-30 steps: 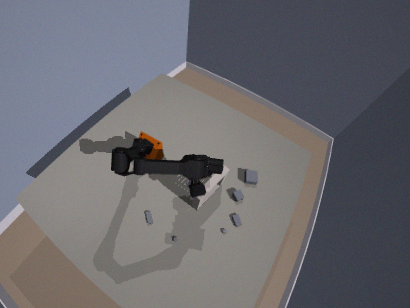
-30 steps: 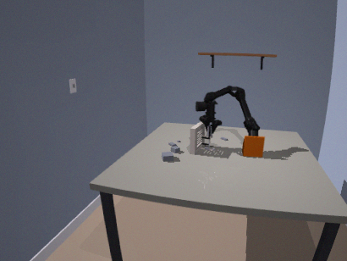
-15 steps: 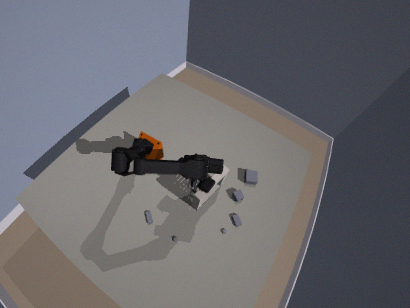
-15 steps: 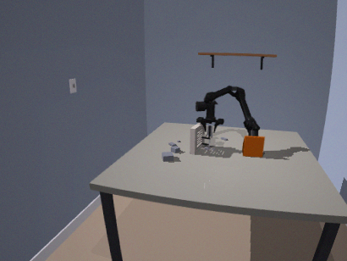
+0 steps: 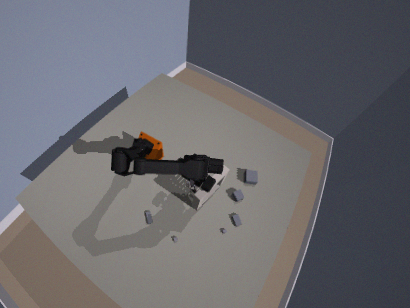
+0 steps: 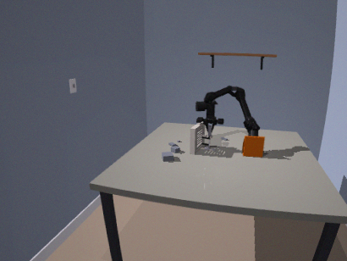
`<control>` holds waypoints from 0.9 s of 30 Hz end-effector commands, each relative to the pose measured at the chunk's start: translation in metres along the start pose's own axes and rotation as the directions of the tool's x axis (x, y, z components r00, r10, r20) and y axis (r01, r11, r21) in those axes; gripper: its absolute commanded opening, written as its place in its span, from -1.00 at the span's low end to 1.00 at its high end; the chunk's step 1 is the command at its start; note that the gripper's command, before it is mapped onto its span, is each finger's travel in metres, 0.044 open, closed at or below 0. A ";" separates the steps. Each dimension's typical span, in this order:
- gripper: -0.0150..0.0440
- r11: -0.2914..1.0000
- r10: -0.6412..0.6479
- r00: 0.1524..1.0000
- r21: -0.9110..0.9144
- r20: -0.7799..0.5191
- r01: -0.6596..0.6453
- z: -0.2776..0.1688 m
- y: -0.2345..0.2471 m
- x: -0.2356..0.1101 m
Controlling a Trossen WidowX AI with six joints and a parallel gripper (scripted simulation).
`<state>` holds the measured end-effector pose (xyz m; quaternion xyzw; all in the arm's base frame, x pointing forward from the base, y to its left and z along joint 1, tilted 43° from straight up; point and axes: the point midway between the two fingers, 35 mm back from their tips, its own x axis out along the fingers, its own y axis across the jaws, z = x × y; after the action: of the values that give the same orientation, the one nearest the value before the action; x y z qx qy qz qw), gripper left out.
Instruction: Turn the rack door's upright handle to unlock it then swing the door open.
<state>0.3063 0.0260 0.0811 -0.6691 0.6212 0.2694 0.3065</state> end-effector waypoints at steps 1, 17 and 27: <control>-0.27 1.000 0.000 1.000 -0.004 -0.001 0.000 0.000 0.000 0.000; -0.45 0.998 0.000 1.000 0.063 0.000 0.000 0.001 0.002 0.000; -0.45 0.968 0.000 1.000 0.252 0.000 0.000 0.006 0.008 0.000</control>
<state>0.3016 0.0283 0.0782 -0.6358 0.6451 0.2059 0.3703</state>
